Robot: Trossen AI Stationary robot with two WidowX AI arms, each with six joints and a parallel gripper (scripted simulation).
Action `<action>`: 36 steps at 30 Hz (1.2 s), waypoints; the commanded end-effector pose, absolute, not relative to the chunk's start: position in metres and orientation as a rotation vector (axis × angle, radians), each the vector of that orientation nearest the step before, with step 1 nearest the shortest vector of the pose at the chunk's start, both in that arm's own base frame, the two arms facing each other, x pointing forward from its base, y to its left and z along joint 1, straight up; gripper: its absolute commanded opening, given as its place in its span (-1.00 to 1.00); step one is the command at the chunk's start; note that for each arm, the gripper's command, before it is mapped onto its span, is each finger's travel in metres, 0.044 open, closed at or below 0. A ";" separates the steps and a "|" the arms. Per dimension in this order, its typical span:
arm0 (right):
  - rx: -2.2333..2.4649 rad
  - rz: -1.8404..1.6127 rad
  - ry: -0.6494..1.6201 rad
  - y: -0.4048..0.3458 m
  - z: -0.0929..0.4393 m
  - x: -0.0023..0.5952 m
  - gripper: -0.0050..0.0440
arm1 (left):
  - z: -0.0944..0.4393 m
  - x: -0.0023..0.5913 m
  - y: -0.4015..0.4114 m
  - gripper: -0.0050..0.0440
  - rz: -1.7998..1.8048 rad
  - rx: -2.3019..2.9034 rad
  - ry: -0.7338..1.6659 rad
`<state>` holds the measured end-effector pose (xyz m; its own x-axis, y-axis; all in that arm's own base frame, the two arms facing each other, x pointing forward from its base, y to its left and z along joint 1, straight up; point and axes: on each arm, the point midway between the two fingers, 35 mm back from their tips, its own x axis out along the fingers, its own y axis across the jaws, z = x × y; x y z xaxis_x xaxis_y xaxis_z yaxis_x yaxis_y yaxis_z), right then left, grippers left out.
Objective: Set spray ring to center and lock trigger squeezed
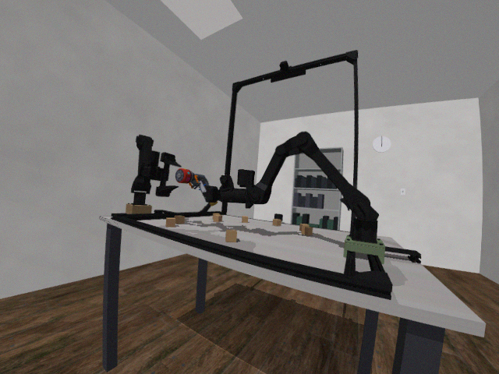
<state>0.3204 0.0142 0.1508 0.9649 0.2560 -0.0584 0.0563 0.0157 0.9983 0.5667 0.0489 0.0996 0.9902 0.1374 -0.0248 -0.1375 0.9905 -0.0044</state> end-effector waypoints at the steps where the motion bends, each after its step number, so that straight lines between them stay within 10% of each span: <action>1: 1.555 0.165 0.237 0.015 0.155 0.329 0.84 | 0.108 0.568 0.049 -0.80 0.139 0.000 0.000; 36: 1.559 0.177 0.225 0.030 0.152 0.376 0.84 | 0.108 0.568 0.049 -0.80 0.139 0.000 0.000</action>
<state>0.3707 0.0288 0.1509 0.9657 0.2572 -0.0364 0.0348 0.0110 0.9993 0.5667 0.0491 0.0998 0.9902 0.1377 -0.0240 -0.1379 0.9904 -0.0044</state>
